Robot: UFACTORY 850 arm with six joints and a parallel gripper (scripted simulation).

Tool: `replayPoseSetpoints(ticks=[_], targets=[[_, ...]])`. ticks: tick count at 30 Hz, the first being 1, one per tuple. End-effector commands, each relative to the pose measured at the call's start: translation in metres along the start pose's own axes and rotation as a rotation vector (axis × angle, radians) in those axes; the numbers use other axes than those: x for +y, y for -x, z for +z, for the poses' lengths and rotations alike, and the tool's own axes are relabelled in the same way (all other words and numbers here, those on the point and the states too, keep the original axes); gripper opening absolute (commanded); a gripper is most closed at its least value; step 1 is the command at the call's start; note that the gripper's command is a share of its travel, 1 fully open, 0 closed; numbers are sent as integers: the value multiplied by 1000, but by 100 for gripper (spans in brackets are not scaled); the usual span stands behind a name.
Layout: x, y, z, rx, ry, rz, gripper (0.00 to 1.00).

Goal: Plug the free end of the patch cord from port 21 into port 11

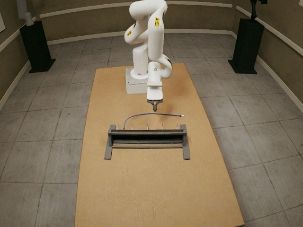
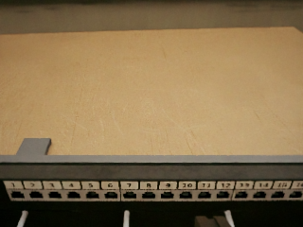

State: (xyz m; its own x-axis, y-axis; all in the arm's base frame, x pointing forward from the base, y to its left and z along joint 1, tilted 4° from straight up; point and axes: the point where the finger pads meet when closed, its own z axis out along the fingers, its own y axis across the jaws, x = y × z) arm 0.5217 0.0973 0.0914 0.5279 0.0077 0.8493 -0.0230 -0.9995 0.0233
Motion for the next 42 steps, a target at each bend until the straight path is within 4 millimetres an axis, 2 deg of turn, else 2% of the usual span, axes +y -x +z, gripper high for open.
replayPoseSetpoints(ticks=[1,27,36,42], targets=[[0,-1,0,2,0,0,0],[0,-1,-2,2,0,0,0],[0,-1,-18,2,0,0,0],[0,-1,-40,2,0,0,0]])
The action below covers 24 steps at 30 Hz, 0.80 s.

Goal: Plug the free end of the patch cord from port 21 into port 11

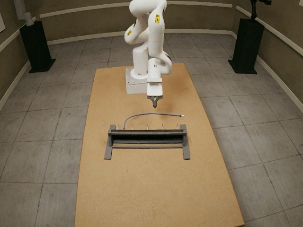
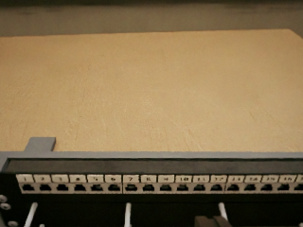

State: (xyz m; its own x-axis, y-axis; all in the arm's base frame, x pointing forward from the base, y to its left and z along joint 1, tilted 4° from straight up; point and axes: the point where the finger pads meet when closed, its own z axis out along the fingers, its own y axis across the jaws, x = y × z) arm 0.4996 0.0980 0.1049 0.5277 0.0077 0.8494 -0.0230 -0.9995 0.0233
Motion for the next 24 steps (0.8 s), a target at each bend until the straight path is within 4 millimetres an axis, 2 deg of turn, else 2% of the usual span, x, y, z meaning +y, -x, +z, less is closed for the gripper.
replayPoseSetpoints(ticks=[1,7,17,24], targets=[[0,-1,-17,1,0,0,0],[0,-1,-30,1,0,0,0],[0,-1,-32,1,0,0,0],[14,-1,-32,1,0,0,0]])
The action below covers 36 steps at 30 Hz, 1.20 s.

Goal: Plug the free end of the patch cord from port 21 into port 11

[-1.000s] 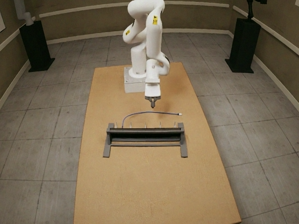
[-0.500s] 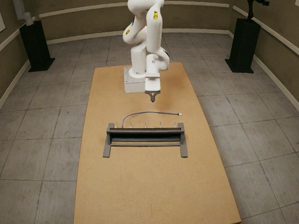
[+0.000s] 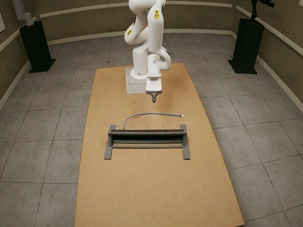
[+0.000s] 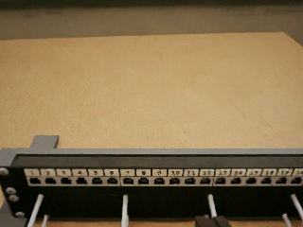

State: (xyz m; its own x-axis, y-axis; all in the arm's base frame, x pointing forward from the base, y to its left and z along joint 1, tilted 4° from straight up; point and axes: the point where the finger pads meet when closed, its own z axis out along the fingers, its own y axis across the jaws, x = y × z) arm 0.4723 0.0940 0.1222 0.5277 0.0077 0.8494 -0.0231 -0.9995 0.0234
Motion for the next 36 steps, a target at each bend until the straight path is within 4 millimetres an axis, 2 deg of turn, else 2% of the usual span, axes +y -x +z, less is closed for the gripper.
replayPoseSetpoints(ticks=[1,4,19,27,36], targets=[[13,-1,0,1,0,0,0],[17,-1,0,1,0,0,0],[85,-1,0,1,0,0,0],[94,-1,0,1,0,0,0],[95,-1,3,1,0,0,0]])
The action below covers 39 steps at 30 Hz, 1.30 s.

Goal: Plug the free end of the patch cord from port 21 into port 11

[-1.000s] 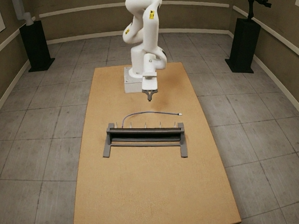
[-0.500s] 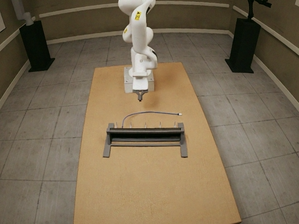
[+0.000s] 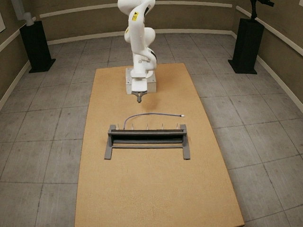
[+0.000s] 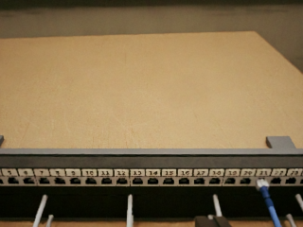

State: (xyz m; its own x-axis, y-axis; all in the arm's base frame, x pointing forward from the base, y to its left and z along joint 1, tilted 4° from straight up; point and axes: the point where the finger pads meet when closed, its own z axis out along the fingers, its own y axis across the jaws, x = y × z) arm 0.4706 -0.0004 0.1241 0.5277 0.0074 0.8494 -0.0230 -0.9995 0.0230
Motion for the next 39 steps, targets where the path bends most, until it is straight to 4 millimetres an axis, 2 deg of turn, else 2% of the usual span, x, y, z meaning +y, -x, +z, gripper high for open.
replayPoseSetpoints(ticks=[1,6,17,25,39], targets=[[0,-1,3,1,0,0,0],[0,-1,12,1,0,0,0],[0,-1,48,1,0,0,0],[0,-1,57,1,0,0,0],[0,-1,58,1,0,0,0]])
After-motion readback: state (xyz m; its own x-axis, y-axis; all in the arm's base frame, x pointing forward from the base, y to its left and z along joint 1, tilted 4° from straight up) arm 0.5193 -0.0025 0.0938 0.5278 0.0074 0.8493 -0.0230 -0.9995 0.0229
